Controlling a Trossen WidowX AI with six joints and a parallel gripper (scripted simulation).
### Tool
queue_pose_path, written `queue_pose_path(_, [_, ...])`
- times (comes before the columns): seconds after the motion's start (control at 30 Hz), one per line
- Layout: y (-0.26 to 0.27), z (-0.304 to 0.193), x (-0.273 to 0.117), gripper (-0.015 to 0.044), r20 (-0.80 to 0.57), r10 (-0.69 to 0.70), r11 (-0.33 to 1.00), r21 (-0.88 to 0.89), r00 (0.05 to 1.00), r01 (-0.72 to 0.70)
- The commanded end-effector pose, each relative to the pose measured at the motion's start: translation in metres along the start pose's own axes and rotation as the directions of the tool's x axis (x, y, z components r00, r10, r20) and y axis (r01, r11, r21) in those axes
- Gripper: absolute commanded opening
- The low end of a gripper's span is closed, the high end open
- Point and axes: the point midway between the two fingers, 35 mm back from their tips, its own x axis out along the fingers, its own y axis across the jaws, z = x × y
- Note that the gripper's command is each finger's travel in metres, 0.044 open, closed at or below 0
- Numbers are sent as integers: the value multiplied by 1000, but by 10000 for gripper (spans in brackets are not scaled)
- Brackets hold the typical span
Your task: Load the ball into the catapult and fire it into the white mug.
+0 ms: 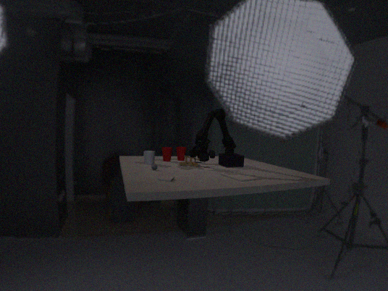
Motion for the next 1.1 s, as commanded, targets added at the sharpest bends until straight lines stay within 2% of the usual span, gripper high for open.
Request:
queue_pose_path(0.0, [3, 4, 8, 0, -7, 3, 1000, -7, 1000, -3])
queue_pose_path(0.47, [4, 23, 25, 0, -7, 3, 1000, -7, 1000, -3])
queue_pose_path(0.53, [1, 19, 4, 0, -4, 1, 1000, -7, 1000, -1])
queue_pose_path(0.67, [-2, -4, -65, 0, 1, -3, 1000, -5, 1000, 3])
queue_pose_path(0.77, [2, -19, -97, 0, 2, -4, 1000, -4, 1000, 4])
queue_pose_path(0.93, [4, -24, -107, 0, 3, -5, 1000, -4, 1000, 5])
queue_pose_path(0.97, [0, -15, -88, 26, 2, -9, 1000, -8, 1000, 9])
queue_pose_path(1.07, [-10, -12, -89, 105, 47, 0, 998, 58, 999, -3])
